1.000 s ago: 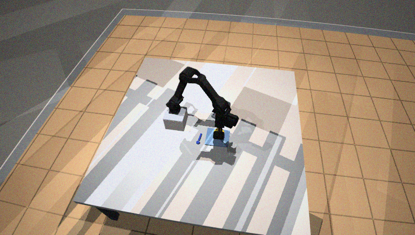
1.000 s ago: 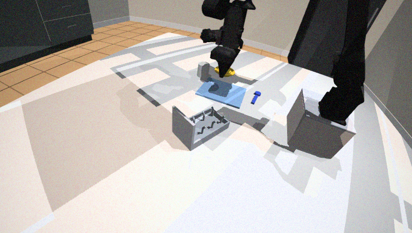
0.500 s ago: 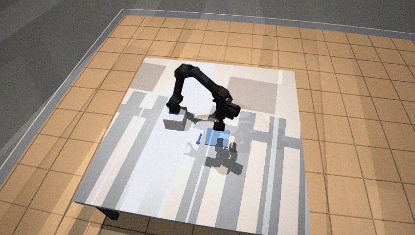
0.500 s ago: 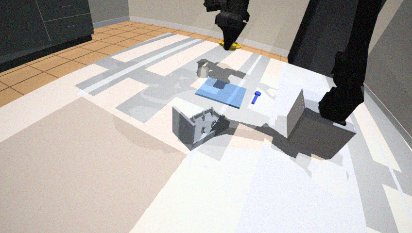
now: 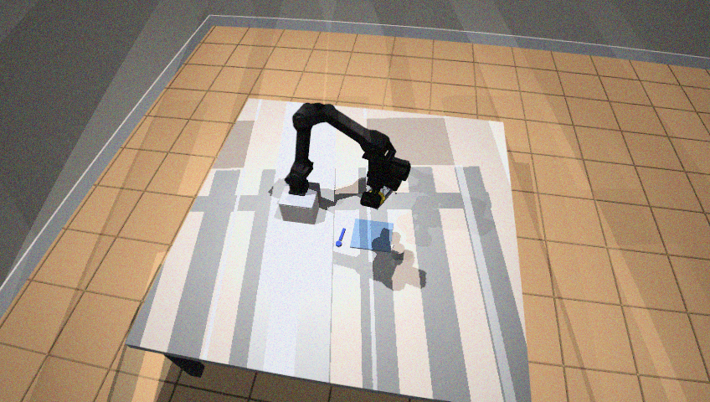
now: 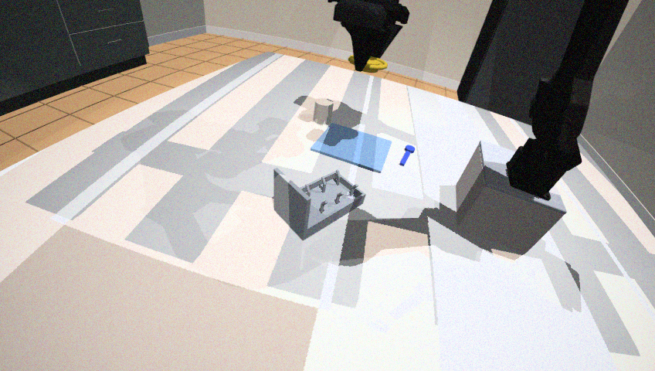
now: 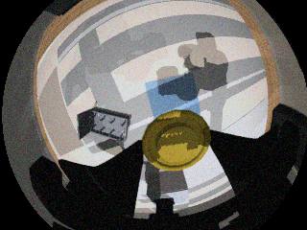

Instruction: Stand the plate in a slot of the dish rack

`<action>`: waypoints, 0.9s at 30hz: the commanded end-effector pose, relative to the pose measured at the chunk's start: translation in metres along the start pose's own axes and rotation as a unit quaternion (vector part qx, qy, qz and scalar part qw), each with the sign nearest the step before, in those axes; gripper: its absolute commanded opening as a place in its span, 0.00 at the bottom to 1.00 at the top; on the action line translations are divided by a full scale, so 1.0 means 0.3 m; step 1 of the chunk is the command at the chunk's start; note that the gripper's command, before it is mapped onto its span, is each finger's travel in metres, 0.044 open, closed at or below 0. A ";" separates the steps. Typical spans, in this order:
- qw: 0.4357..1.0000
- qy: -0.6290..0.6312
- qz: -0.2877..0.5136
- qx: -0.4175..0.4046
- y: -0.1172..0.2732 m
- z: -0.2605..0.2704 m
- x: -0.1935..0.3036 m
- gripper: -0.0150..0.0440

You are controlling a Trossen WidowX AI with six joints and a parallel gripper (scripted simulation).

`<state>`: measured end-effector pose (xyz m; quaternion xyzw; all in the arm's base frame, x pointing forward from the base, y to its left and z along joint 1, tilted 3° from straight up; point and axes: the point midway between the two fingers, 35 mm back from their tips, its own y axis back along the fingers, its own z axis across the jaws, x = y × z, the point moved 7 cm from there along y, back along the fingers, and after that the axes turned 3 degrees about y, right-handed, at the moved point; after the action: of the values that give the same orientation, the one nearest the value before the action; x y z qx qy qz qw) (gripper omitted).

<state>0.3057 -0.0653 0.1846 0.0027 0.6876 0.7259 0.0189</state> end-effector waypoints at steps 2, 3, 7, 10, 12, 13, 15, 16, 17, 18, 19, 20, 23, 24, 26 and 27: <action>0.997 -0.080 -0.001 -0.002 0.005 0.141 0.075 0.25; 0.995 -0.097 0.000 -0.002 0.004 0.167 0.091 0.25; 0.987 -0.160 0.001 -0.004 -0.002 0.256 0.159 0.25; 0.985 -0.171 0.001 -0.004 -0.003 0.269 0.172 0.25; 0.985 -0.171 0.001 -0.004 -0.003 0.269 0.172 0.25; 0.985 -0.171 0.001 -0.004 -0.003 0.269 0.172 0.25; 0.985 -0.171 0.001 -0.004 -0.003 0.269 0.172 0.25; 0.985 -0.171 0.000 -0.006 -0.006 0.269 0.170 0.25; 0.985 -0.170 -0.002 -0.010 -0.013 0.269 0.164 0.25; 0.986 -0.168 -0.005 -0.018 -0.025 0.268 0.154 0.25; 0.986 -0.166 -0.009 -0.028 -0.039 0.268 0.142 0.25; 0.986 -0.164 -0.013 -0.037 -0.054 0.267 0.130 0.25; 0.985 -0.156 -0.026 -0.064 -0.096 0.262 0.097 0.25; 0.985 -0.154 -0.030 -0.073 -0.110 0.261 0.087 0.25; 0.984 -0.148 -0.040 -0.091 -0.137 0.257 0.067 0.25; 0.983 -0.145 -0.045 -0.100 -0.150 0.255 0.058 0.25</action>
<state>0.2837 0.0153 0.1607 0.0865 0.6208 0.7637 0.1543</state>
